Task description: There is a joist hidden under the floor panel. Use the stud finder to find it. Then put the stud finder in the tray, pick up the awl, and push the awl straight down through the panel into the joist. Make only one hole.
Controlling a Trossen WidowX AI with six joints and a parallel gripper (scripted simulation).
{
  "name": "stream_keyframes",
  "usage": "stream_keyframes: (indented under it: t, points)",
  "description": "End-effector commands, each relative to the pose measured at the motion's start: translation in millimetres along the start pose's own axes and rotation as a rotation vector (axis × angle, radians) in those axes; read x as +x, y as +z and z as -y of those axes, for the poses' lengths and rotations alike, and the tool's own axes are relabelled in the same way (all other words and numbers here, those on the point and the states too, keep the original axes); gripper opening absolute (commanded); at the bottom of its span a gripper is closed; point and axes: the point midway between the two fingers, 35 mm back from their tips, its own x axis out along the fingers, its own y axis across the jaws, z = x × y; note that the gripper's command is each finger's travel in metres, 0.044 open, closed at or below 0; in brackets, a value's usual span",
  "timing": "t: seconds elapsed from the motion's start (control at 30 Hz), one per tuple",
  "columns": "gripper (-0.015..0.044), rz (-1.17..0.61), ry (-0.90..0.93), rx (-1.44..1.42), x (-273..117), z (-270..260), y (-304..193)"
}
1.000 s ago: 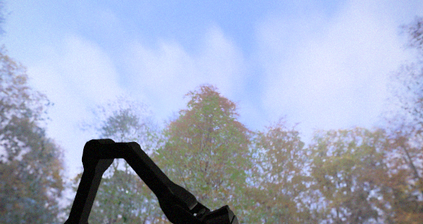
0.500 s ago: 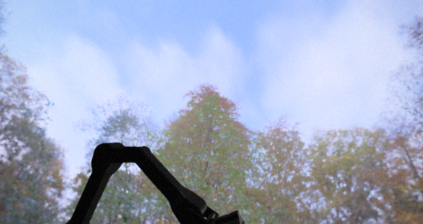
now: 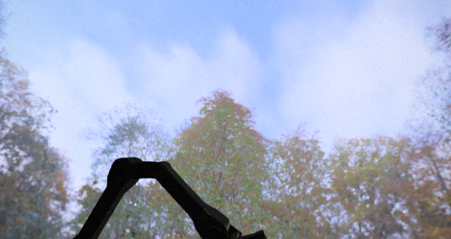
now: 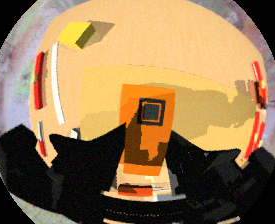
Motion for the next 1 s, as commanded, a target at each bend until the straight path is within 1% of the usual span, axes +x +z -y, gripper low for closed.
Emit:
stream_keyframes:
  t: [0.0,0.8,0.97]
  points:
    - [0.0000,-0.001,0.008,-0.004,-1,-13,-1]
    - [0.0000,0.000,0.011,-0.002,-2,-59,-1]
    - [0.0000,0.000,0.011,-0.002,-2,-60,-1]
